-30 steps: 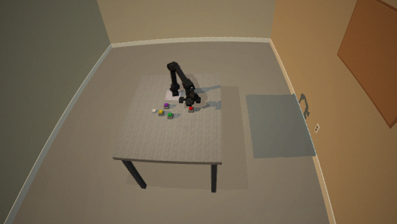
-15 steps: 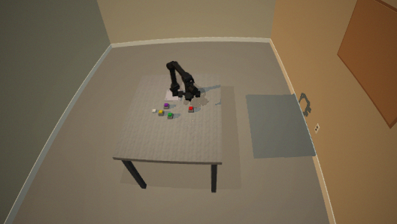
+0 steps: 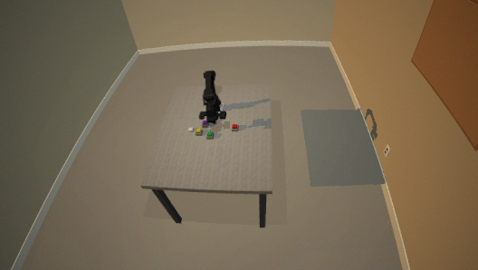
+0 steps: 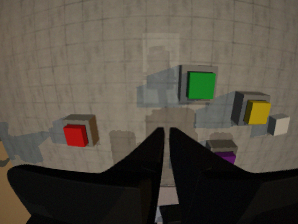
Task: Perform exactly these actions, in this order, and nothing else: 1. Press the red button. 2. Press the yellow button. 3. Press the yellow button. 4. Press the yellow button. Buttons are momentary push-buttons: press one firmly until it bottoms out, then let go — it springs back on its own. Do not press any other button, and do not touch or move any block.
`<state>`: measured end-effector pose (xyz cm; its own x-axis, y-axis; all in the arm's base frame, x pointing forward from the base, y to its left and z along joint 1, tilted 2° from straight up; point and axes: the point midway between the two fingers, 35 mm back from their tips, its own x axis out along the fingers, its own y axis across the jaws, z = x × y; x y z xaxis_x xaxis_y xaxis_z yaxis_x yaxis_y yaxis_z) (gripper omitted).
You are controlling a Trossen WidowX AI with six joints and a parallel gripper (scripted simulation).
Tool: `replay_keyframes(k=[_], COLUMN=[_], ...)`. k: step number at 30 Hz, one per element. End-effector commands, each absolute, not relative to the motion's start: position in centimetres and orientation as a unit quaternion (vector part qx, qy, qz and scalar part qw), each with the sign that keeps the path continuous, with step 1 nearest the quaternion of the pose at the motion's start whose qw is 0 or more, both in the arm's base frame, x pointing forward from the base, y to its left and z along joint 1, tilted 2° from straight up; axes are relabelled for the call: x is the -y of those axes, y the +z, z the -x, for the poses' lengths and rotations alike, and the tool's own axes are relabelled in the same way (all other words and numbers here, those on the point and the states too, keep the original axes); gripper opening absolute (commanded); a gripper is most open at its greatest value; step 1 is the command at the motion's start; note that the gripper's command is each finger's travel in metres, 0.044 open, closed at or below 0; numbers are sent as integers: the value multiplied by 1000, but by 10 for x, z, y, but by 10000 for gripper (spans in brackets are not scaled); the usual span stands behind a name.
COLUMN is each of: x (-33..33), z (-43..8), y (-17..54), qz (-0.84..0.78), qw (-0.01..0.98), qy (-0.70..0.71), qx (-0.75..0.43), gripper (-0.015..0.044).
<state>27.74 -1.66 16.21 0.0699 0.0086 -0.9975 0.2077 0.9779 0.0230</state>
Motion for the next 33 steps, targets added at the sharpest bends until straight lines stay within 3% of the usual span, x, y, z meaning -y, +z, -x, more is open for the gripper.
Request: replay_keyframes(k=[1,8,14,20,33], x=[71,149,151,152,152], z=[-269,-235,-234,-237,-238], y=[163,163,161,103,89], qz=[-75,-68,-68,-68,-68], qw=[728,723,723,723,723], qy=[-69,-73,-73,-73,-73], qx=[-678,-684,-684,-684,-684], gripper=[20,20,20,20,20])
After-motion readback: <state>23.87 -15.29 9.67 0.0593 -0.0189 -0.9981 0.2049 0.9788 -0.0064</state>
